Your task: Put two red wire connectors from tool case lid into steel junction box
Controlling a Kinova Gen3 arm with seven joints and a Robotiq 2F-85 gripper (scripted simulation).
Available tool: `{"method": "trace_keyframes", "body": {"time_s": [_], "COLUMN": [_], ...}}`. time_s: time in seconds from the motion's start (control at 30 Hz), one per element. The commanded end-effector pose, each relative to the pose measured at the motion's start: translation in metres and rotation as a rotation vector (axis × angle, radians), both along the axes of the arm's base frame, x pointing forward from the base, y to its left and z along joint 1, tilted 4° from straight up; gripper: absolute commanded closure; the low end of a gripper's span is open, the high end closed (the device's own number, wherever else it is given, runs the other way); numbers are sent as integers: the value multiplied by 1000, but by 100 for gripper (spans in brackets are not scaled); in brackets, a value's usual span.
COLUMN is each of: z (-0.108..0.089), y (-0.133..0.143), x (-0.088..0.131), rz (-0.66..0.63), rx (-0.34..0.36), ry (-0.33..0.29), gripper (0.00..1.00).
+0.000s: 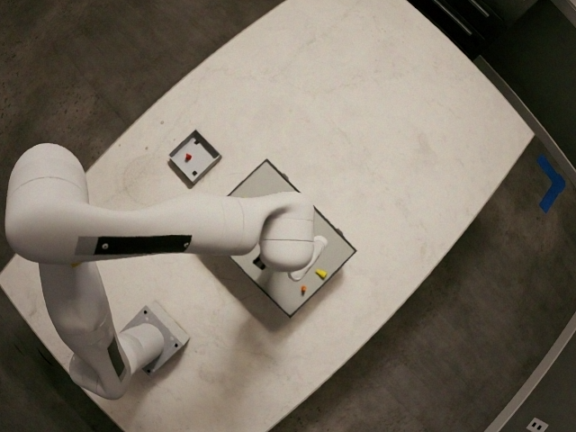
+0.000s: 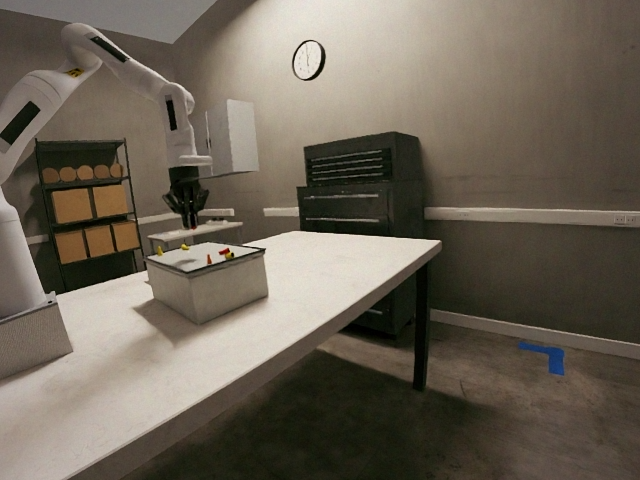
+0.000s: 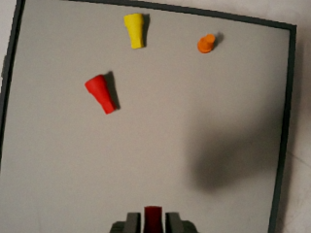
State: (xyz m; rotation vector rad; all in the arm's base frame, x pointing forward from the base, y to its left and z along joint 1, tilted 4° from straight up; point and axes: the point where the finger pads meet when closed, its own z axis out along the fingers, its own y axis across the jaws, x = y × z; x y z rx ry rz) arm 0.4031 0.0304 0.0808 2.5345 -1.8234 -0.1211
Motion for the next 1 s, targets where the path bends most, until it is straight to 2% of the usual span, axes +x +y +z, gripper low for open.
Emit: {"method": "trace_keyframes", "body": {"time_s": [0.0, 0.17, 0.23, 0.73, 0.8, 0.97], "z": [2, 4, 4, 8, 8, 10], "y": [32, 67, 67, 180, 180, 214], "x": [-3, -8, -8, -24, -24, -29], "rz": [25, 25, 25, 25, 25, 25], "rx": [2, 2, 2, 2, 2, 2], "ry": [-3, -3, -3, -3, -3, -3], "gripper": [81, 81, 81, 81, 81, 81]}}
